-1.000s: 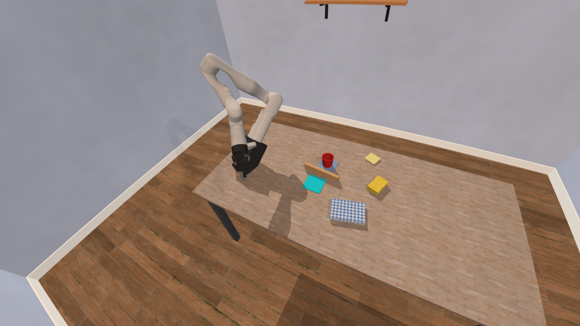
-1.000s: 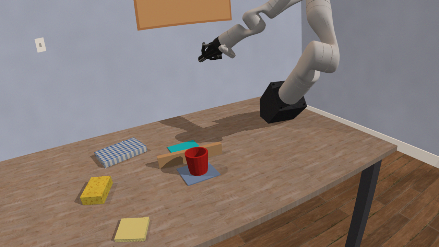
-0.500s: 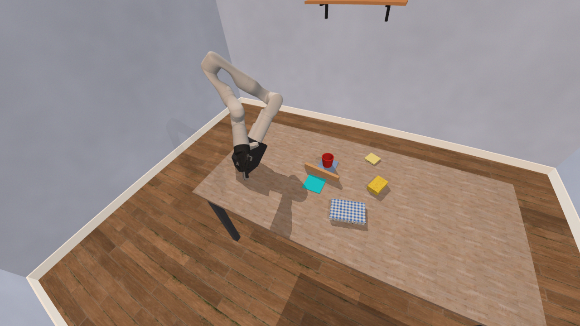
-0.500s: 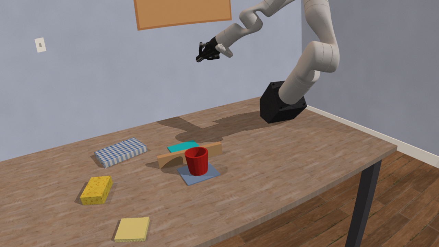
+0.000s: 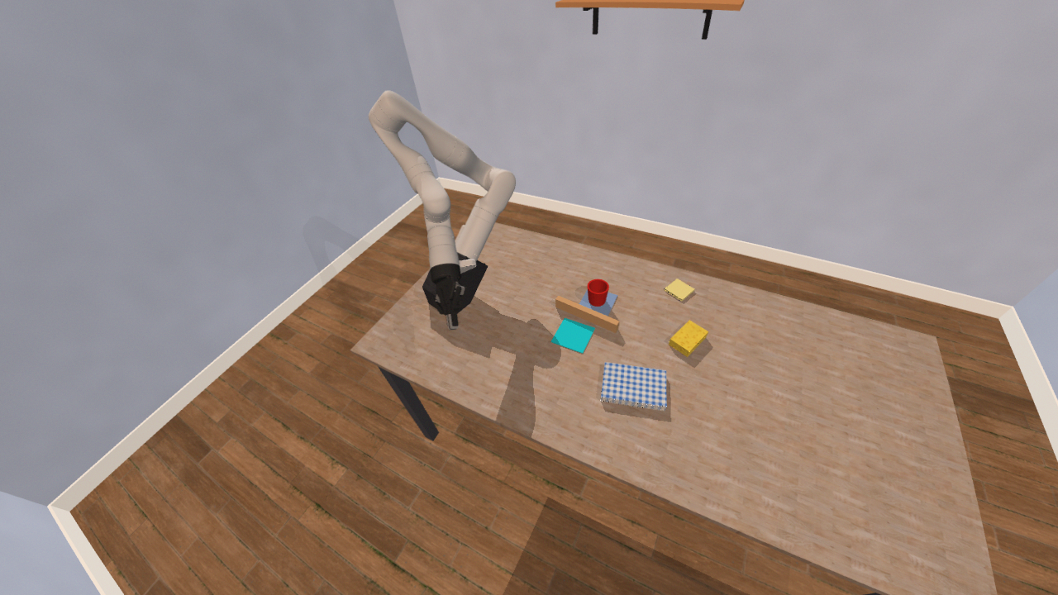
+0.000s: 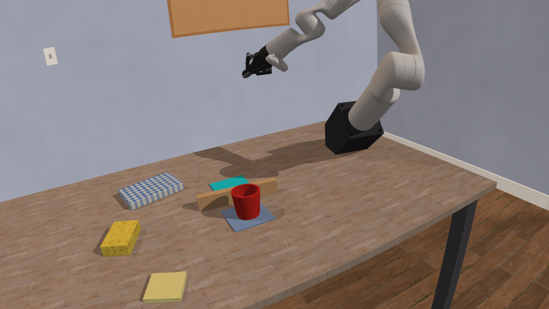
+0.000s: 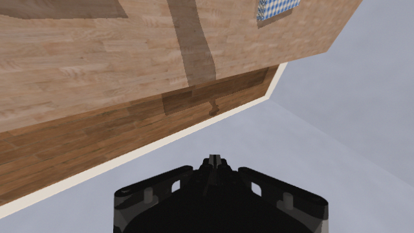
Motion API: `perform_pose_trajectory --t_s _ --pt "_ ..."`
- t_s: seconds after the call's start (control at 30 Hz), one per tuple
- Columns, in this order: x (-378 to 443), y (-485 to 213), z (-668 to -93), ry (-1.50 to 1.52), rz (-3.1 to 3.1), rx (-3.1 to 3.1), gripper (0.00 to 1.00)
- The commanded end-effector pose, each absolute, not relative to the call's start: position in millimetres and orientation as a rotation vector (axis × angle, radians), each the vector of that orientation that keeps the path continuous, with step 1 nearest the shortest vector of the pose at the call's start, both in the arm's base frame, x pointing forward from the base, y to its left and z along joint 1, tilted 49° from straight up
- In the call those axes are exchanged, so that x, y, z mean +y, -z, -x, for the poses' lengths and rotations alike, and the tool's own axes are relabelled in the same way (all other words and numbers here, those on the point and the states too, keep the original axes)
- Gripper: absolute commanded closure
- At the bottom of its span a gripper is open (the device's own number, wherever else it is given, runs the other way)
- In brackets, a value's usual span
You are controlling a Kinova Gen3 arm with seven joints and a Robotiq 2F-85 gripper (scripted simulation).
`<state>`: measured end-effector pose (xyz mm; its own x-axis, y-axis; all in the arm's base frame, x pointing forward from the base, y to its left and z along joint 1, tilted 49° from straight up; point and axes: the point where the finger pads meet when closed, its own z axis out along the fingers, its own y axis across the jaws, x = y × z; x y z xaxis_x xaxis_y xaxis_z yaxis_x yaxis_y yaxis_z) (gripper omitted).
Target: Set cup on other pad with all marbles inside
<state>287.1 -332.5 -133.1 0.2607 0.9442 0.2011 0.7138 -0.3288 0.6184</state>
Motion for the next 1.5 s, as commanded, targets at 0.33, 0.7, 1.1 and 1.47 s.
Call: perform_pose_trajectory --t_s 0.33,0.7,1.1,1.47 --pt "-331 128 -298 -0.774 -2.135 1.523 1.00" --pt "-329 125 -306 -0.779 -2.145 1.527 1.00" --pt "-324 118 -321 -0.791 -2.167 1.537 1.00" --pt "-320 115 -329 -0.797 -2.178 1.543 1.00"
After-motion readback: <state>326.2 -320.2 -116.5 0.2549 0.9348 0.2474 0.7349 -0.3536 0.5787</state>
